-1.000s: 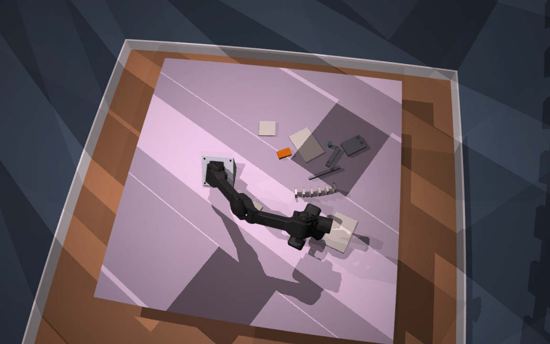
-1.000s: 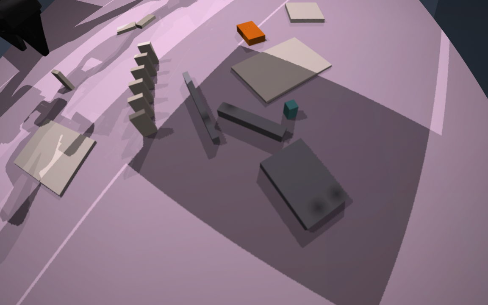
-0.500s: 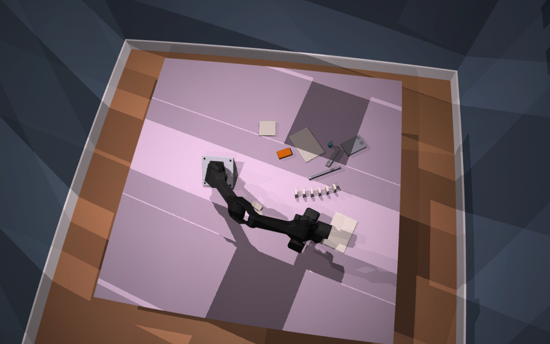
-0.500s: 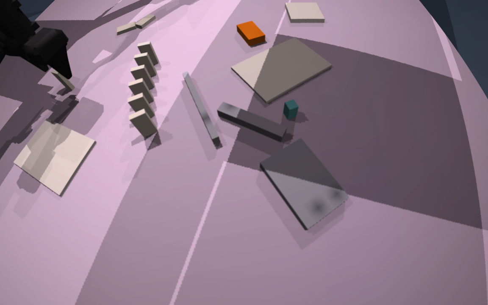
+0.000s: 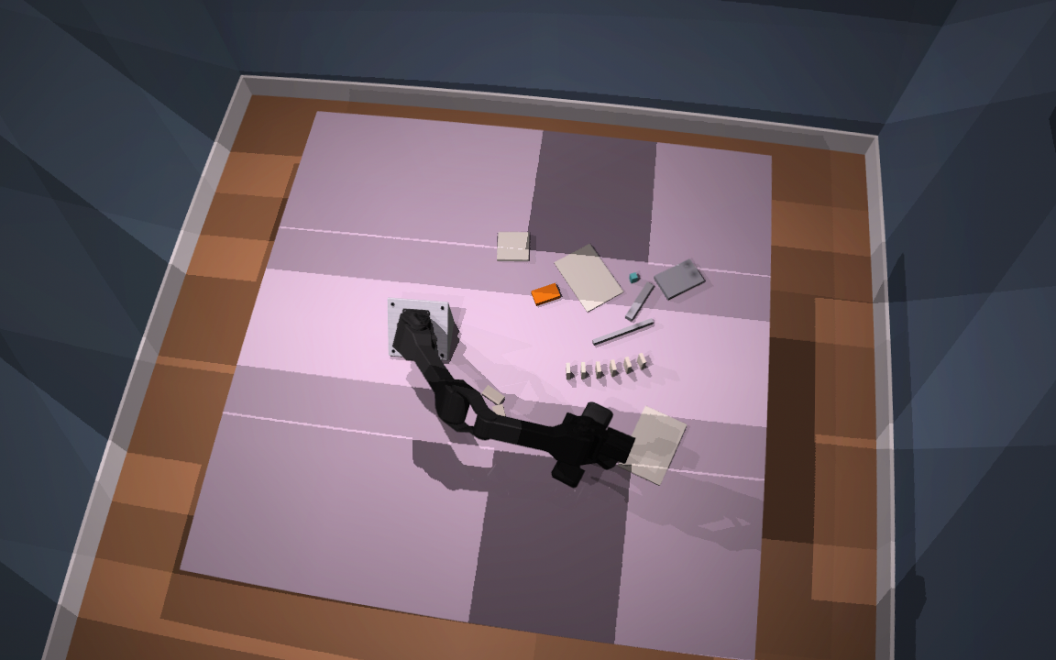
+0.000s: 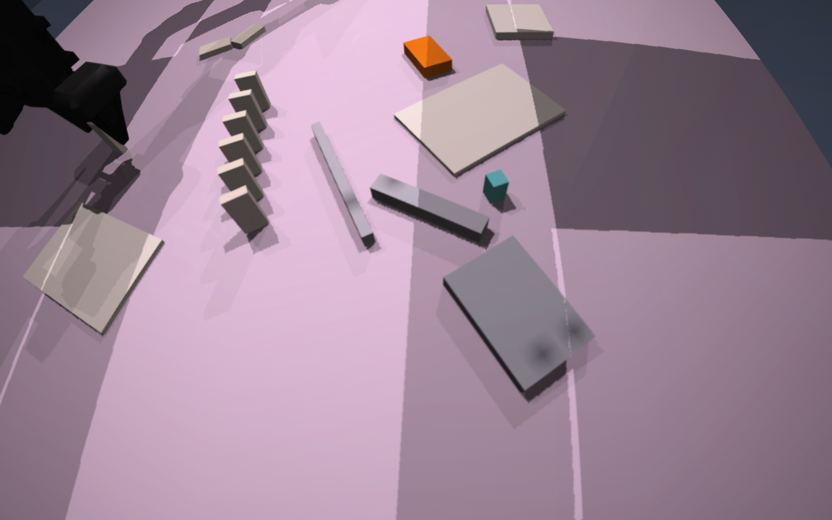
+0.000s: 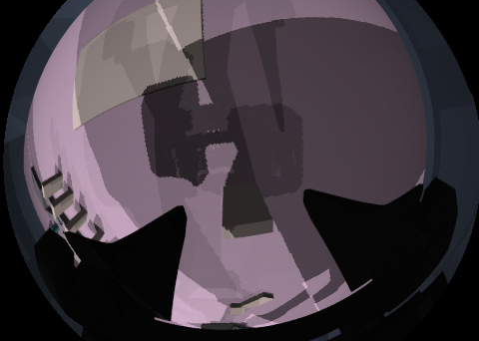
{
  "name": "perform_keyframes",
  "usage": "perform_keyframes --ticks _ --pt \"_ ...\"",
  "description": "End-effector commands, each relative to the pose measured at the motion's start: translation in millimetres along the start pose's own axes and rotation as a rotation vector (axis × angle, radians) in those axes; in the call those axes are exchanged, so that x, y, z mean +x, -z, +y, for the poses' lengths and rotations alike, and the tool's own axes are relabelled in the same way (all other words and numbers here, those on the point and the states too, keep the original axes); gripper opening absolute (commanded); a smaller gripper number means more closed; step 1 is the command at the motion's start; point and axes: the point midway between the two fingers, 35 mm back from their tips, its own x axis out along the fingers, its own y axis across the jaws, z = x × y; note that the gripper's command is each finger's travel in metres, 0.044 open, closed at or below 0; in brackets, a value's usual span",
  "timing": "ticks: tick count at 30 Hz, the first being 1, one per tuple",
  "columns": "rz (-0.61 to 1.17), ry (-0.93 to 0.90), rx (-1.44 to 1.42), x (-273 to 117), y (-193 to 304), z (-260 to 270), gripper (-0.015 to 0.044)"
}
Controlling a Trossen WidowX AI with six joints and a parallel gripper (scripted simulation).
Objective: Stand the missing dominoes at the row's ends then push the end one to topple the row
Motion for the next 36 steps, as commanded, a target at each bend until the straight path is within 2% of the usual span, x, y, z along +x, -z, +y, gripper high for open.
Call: perform_keyframes --ticks 1,9,19,27,33,36 --pt "-0.001 -0.003 -0.006 0.9 0.2 0.9 0.0309" --pt "-0.001 -0.003 -0.006 0.9 0.2 0.9 0.0107" --pt "-0.001 -0.008 -0.007 -1.0 -0.2 0.8 0.0107" --pt "-0.018 -0.199 -0.06 -85.7 -0.7 -5.7 0.0107" --pt "-0.017 -0.215 -0.07 -93.9 1.9 -4.2 0.0107" --pt "0.002 -0.204 -0.141 -102.2 17.4 28.3 0.0107"
